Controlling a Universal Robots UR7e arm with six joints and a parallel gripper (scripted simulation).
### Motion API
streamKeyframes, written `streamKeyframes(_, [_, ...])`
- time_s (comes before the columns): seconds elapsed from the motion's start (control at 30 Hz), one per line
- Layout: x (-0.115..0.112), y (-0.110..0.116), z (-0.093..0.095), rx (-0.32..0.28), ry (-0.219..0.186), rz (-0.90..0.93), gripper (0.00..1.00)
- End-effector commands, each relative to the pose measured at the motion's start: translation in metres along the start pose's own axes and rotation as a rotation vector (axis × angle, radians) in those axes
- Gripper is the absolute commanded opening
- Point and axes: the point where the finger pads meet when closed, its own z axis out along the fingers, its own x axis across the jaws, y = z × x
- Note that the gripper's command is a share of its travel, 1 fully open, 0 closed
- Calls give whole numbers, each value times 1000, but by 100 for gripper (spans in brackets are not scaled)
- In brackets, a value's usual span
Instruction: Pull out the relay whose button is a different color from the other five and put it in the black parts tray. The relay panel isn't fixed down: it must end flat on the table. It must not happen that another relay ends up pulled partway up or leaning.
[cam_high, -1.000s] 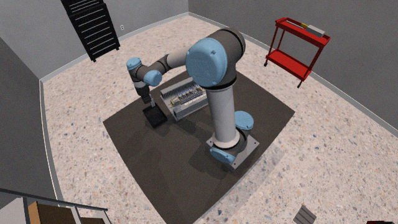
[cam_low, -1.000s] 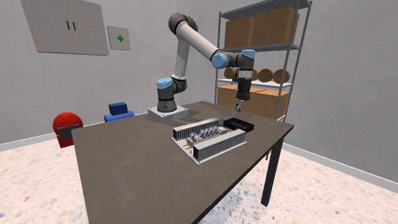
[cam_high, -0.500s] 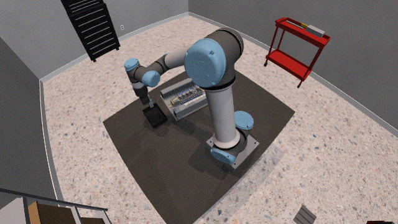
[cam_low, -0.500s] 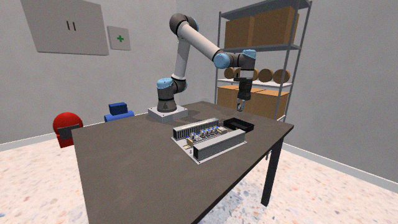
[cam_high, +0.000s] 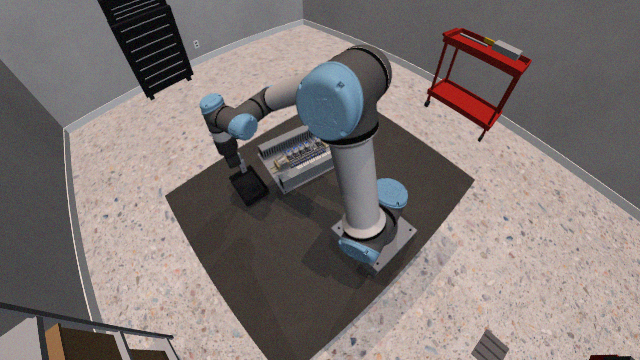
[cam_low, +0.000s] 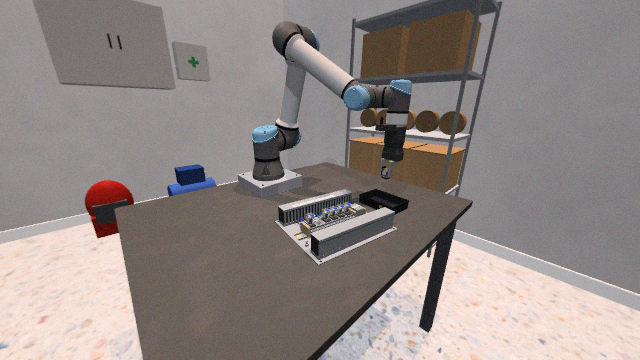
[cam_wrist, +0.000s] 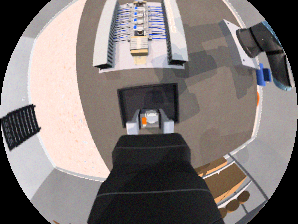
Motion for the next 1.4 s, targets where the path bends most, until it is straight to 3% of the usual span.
streamKeyframes(0.0, [-2,1,-2,-1,-4,-1,0])
streamKeyframes(0.83, [-2,1,-1,-1,-4,-1,0])
streamKeyframes(1.37, [-2,2,14,-1,-4,-1,0])
